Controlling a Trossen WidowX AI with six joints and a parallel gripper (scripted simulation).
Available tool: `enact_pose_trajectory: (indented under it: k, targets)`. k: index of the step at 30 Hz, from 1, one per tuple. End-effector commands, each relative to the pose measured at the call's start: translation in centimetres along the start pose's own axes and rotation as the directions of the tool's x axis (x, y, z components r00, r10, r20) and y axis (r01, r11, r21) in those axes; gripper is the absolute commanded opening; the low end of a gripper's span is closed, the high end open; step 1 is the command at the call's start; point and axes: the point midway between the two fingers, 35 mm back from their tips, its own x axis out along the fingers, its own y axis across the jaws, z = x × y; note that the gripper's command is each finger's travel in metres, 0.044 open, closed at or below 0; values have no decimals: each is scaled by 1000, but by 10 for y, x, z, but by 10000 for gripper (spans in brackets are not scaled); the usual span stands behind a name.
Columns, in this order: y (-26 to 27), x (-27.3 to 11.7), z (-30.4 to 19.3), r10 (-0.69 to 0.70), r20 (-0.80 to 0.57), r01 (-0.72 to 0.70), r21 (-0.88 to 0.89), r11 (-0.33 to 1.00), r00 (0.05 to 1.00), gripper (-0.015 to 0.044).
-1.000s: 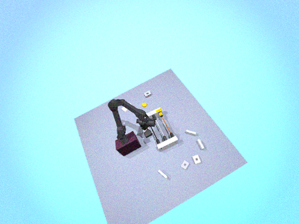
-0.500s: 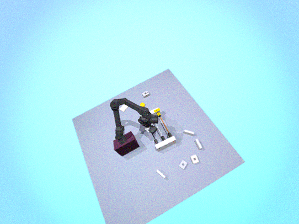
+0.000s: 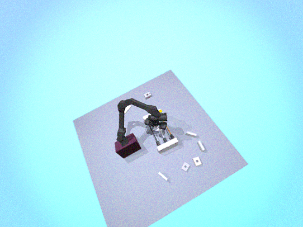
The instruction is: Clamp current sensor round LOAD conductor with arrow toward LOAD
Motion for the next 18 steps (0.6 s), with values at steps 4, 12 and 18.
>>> enact_pose_trajectory:
  k: [4, 12, 18]
  targets:
    - [-20, 0, 21, -7, 9, 9, -209, 978, 1000, 0]
    - [-41, 5, 42, -7, 11, 11, -431, 902, 1000, 0]
    - [-55, 10, 58, -6, 13, 12, -583, 812, 1000, 0]
